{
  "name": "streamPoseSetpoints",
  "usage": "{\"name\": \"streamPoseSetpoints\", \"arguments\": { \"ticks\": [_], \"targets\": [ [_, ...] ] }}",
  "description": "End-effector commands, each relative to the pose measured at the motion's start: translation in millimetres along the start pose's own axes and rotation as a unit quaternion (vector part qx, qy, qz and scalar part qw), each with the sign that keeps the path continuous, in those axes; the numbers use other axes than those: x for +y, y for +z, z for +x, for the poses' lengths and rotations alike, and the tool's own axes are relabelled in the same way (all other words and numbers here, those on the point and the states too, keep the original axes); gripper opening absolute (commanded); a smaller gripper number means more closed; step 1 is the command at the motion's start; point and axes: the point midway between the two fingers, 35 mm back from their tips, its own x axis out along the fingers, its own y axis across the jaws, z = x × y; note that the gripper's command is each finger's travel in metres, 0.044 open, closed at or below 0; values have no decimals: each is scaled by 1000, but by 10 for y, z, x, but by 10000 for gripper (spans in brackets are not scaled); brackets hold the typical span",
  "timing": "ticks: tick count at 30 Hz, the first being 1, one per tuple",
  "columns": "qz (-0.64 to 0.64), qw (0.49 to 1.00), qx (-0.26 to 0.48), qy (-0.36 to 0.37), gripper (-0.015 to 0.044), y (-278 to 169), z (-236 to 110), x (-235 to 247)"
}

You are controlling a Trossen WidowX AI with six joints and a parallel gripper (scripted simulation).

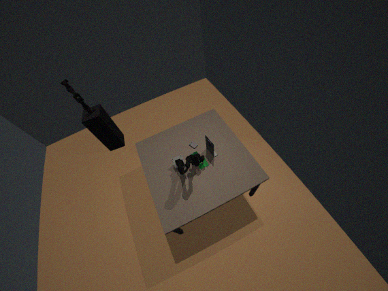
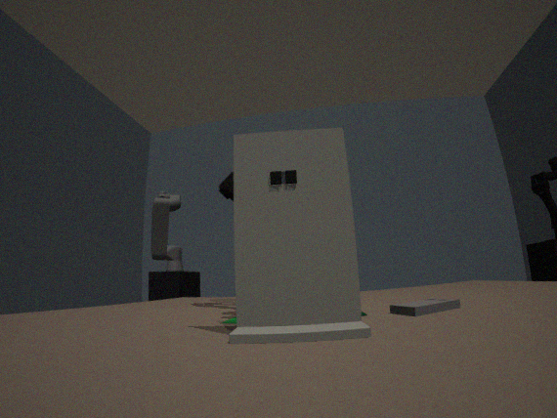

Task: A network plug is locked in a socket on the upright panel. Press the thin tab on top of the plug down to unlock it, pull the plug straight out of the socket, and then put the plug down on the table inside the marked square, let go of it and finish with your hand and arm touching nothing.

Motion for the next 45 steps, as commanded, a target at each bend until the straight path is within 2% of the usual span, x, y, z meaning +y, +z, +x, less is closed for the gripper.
{"name": "streamPoseSetpoints", "arguments": {
  "ticks": [1,45],
  "targets": [
    [2,1000,-1,0,156,1,-38,4],
    [4,1000,6,-8,156,-79,-312,134]
  ]
}}
